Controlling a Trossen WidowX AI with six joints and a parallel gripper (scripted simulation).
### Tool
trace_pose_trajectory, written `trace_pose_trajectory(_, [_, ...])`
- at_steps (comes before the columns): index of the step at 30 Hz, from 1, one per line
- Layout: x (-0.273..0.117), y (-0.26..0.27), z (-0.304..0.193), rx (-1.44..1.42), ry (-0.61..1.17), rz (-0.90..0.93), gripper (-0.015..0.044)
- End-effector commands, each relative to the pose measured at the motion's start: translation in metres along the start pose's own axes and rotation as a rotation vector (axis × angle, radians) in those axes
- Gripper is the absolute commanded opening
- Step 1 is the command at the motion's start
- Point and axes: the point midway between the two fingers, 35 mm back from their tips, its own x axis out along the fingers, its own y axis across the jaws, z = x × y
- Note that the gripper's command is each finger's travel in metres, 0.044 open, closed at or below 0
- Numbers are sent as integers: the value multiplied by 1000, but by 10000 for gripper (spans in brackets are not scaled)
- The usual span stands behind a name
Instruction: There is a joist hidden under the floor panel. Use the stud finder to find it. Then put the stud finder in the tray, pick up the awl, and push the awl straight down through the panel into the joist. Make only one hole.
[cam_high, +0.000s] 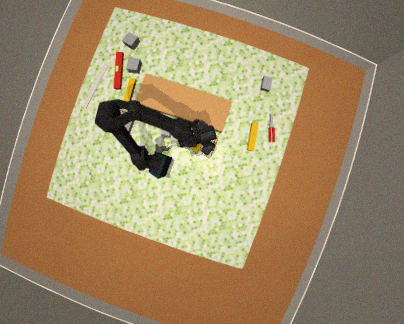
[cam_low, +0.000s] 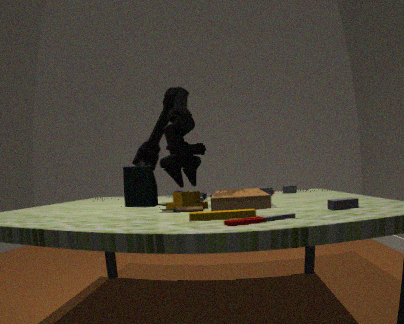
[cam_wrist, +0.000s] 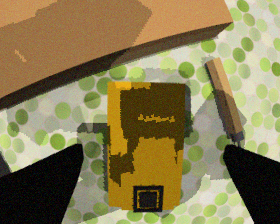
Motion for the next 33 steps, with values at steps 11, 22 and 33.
trace_pose_trajectory(11, [14,2,-5,-5,-5,2,440])
trace_pose_trajectory(22, [30,3,-9,-5,-4,3,440])
trace_pose_trajectory(33, [46,4,-15,-5,-4,5,440])
